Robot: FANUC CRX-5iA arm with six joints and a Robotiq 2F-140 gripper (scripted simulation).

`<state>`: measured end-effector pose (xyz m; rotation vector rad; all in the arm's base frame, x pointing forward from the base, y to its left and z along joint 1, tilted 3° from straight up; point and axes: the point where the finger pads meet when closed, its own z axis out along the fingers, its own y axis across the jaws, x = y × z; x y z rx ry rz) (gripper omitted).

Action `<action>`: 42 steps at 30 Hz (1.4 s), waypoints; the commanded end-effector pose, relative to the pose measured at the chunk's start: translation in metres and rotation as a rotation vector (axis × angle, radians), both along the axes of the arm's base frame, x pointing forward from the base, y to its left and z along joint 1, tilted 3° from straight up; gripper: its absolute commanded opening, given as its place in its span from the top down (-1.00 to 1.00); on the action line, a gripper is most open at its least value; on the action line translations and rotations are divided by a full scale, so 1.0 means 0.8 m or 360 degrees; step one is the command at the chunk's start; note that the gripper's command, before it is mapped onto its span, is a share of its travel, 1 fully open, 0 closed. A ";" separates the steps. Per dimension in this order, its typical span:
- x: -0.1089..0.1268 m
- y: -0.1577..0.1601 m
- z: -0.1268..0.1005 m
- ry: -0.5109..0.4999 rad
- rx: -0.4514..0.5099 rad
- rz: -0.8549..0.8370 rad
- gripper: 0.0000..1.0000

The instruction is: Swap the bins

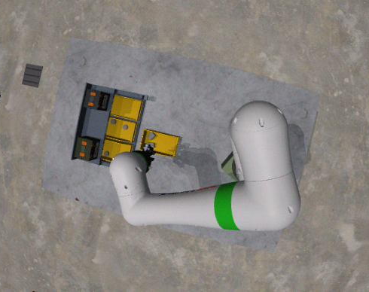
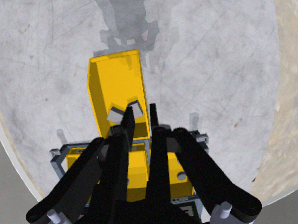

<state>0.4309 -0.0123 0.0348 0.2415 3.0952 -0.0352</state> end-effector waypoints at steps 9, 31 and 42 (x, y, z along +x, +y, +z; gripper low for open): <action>0.001 0.000 0.001 -0.0002 0.0000 0.0000 0.80; 0.002 -0.001 0.001 -0.0002 -0.0001 0.0013 0.80; 0.037 -0.040 0.002 0.0012 -0.0018 0.0524 0.80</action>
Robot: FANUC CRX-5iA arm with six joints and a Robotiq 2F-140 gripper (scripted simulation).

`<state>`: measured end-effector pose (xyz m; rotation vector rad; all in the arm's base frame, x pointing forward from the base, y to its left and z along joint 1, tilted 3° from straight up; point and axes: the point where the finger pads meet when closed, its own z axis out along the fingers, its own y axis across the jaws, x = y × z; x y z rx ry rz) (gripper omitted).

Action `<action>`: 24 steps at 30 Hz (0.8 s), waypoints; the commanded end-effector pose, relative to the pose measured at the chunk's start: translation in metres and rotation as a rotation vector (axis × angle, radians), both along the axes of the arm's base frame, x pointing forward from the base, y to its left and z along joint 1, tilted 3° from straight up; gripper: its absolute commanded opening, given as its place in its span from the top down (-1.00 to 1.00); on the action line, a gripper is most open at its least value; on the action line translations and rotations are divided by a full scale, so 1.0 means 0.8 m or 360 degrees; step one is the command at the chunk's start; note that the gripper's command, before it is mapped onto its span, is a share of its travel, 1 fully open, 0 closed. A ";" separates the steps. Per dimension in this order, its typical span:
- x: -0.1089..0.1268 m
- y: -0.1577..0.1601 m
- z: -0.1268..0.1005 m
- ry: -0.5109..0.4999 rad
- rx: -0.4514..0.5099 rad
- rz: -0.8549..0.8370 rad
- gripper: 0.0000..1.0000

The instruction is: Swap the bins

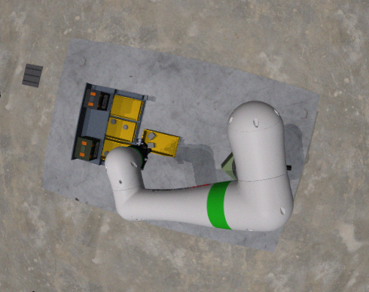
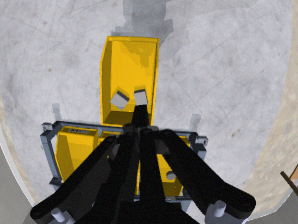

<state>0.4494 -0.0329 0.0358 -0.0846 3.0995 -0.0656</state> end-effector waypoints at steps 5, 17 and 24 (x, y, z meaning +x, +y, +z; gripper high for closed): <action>0.051 -0.068 -0.003 0.0028 -0.0008 0.0654 0.80; 0.088 -0.147 -0.012 0.0054 -0.0050 0.1462 0.80; 0.107 -0.211 -0.022 0.0072 -0.0091 0.1900 0.80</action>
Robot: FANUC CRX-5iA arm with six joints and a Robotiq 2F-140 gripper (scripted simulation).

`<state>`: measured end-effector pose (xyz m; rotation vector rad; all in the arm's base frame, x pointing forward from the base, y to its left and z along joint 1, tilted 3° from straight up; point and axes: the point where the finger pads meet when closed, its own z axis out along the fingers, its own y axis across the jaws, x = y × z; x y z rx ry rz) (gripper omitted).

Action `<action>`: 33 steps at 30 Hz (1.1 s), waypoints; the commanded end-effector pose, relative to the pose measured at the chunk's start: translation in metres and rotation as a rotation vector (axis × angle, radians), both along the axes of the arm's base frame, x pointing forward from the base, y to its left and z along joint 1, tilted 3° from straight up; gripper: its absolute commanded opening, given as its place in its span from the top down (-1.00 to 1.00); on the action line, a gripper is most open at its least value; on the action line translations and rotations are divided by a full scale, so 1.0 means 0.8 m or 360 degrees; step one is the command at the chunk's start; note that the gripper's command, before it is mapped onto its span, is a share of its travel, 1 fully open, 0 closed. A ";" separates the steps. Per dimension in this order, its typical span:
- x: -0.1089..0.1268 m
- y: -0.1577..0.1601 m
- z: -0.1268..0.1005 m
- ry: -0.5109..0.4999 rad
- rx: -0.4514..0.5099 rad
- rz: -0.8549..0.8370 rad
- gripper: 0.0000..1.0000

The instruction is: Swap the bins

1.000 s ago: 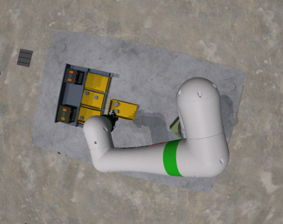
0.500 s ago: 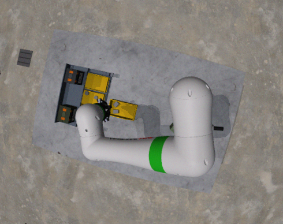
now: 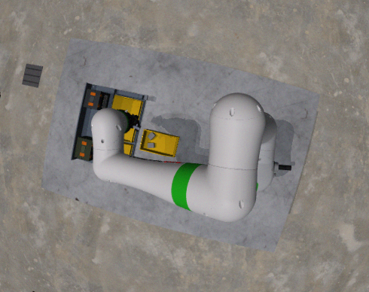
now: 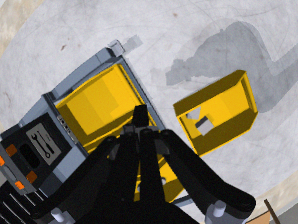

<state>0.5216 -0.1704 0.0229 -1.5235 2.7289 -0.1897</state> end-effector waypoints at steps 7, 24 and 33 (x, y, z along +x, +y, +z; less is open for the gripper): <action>0.019 -0.051 -0.007 0.0090 0.0085 0.0631 0.80; 0.019 -0.051 -0.007 0.0090 0.0085 0.0631 -0.23; 0.019 -0.051 -0.007 0.0090 0.0085 0.0631 -0.23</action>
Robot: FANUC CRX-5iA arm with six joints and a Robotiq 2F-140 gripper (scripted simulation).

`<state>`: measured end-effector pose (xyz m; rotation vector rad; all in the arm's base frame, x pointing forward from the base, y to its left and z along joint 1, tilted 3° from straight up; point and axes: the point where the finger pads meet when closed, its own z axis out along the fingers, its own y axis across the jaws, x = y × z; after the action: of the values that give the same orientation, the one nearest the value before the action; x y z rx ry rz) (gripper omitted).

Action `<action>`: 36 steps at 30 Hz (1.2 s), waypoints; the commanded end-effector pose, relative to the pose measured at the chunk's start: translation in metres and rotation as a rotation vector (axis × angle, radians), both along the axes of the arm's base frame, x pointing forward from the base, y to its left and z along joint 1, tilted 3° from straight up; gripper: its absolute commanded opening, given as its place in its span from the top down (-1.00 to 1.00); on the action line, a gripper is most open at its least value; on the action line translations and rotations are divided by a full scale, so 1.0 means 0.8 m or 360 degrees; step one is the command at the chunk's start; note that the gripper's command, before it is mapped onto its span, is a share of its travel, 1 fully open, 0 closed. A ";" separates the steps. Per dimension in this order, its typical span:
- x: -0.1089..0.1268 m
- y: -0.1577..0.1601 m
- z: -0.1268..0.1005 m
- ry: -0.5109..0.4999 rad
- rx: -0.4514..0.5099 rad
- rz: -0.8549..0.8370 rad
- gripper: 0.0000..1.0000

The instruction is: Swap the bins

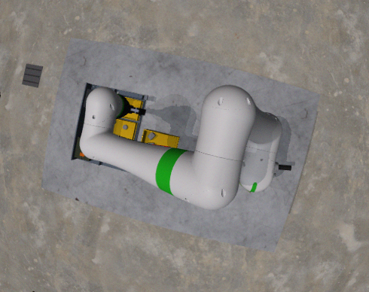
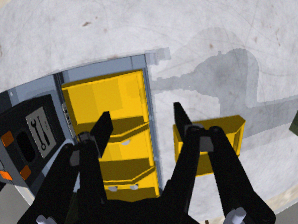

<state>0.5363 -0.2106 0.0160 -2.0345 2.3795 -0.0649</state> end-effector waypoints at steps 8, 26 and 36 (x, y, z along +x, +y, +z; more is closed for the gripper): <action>0.001 0.000 0.001 -0.0003 -0.0001 0.0000 -0.23; 0.001 -0.001 -0.005 -0.0003 -0.0001 0.0000 -0.23; 0.002 -0.001 -0.021 -0.0003 -0.0001 0.0000 -0.23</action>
<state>0.5368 -0.2110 0.0013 -2.0347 2.3793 -0.0646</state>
